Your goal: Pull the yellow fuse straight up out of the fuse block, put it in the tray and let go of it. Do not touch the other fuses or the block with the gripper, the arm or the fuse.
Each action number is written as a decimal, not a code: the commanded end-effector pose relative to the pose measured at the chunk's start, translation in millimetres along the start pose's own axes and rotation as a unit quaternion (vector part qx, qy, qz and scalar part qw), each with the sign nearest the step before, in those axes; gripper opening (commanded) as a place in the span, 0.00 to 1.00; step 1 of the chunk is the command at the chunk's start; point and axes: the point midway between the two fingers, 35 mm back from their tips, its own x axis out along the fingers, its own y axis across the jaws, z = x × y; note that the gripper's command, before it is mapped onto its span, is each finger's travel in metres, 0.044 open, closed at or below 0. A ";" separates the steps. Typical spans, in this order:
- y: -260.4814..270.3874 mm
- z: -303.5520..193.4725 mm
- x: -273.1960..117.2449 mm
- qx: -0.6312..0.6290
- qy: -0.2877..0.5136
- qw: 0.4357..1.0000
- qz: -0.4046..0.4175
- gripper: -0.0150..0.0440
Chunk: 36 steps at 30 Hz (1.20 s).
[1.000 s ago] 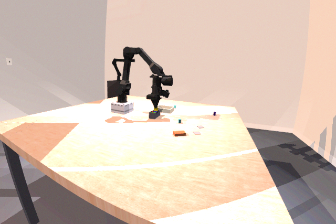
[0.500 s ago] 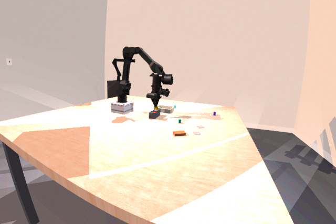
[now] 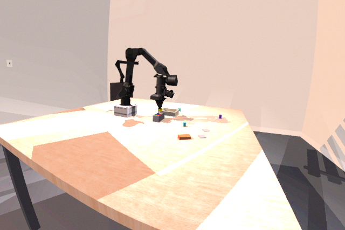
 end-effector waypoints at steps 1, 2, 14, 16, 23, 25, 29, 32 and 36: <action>0.2 0.8 -3.3 0.002 -0.003 1.000 0.001 0.25; 0.2 0.8 -4.1 0.002 -0.003 1.000 0.001 0.25; 0.2 0.9 -22.8 0.002 -0.003 1.000 0.001 0.25; 0.2 0.8 -24.9 0.002 -0.003 1.000 0.001 0.25; 12.2 4.8 -25.6 0.002 -0.003 1.000 0.002 0.25; 22.2 7.6 -25.9 0.002 -0.003 1.000 0.003 0.25; 42.6 12.2 -26.4 0.002 -0.003 1.000 0.004 0.25; 58.4 14.6 -26.8 0.002 -0.003 1.000 0.005 0.25; 80.1 16.4 -27.2 0.002 -0.003 1.000 0.006 0.25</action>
